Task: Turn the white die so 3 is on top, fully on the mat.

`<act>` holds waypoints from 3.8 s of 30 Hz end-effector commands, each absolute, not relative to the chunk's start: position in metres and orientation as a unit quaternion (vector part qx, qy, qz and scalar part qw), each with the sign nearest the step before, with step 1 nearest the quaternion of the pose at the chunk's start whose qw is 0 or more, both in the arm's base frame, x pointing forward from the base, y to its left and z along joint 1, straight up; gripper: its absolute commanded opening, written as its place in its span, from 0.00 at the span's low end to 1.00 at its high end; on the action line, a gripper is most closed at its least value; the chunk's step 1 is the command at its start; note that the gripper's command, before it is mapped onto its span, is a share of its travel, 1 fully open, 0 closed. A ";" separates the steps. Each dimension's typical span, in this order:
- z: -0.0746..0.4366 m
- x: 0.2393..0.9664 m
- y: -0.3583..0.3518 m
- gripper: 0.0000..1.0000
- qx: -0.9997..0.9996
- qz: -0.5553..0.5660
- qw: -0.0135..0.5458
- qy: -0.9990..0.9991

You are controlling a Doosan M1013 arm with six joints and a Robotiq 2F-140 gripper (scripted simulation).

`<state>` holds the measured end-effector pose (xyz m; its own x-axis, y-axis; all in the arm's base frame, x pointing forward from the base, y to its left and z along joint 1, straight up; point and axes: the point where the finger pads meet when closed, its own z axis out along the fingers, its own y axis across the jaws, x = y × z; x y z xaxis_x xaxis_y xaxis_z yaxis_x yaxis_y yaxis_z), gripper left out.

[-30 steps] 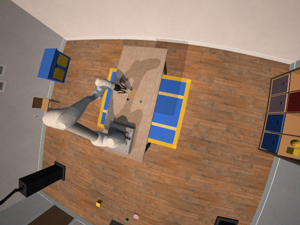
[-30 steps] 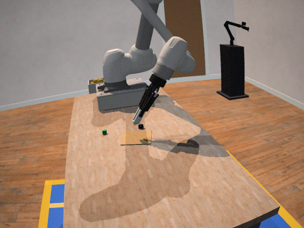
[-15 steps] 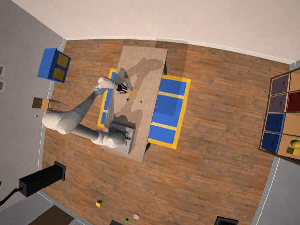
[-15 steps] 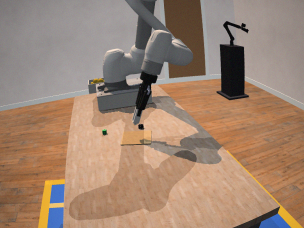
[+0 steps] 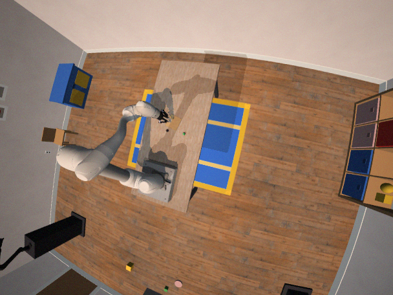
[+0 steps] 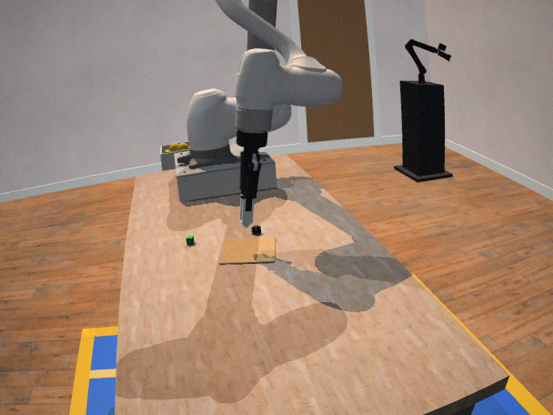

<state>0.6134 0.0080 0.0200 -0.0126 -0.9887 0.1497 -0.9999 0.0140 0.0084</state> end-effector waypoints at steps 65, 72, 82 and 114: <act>0.012 0.615 -0.024 0.09 0.650 -0.270 -0.271 -0.657; 0.012 0.615 -0.024 0.09 0.650 -0.270 -0.271 -0.657; 0.008 0.615 -0.024 0.09 0.650 -0.270 -0.271 -0.657; -0.036 0.615 -0.024 0.09 0.650 -0.270 -0.271 -0.657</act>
<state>0.6150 -0.0240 -0.0316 -0.0086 -0.7081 -0.7060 -1.0000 0.0092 0.0030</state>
